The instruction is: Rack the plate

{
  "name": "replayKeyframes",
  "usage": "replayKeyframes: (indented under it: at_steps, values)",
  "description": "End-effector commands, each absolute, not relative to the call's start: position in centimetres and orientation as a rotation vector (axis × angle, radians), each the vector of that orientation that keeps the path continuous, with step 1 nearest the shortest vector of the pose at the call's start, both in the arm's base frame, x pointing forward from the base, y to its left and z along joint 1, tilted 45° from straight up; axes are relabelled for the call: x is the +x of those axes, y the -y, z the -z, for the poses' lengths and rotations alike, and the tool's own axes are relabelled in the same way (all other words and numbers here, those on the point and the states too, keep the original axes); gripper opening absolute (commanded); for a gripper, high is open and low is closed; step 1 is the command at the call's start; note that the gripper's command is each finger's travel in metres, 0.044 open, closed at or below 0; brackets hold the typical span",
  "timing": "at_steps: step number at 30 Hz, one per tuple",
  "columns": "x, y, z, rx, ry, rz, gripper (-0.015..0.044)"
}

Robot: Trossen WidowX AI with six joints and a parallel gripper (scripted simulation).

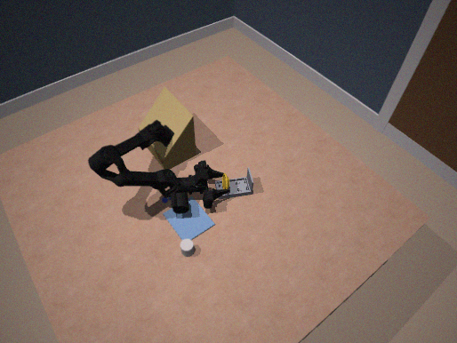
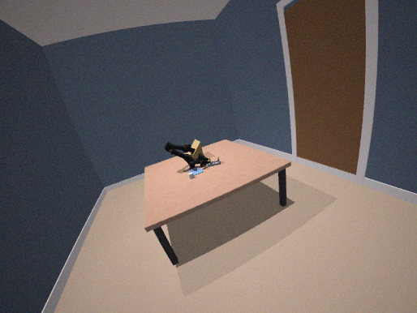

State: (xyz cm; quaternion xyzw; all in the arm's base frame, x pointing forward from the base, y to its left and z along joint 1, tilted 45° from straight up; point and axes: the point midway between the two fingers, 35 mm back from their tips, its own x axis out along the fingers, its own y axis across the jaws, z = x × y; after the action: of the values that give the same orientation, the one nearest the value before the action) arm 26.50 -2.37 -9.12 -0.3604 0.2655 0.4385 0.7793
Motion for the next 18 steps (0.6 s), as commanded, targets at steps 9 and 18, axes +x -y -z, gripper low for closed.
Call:
replayKeyframes:
  at_steps: [9, 18]
  values:
    - [26.5, 2.4, 9.1, -0.779, -0.574, -0.948, 0.0394]
    - [26.9, 1.4, 8.0, -0.781, -0.58, -0.951, 0.04]
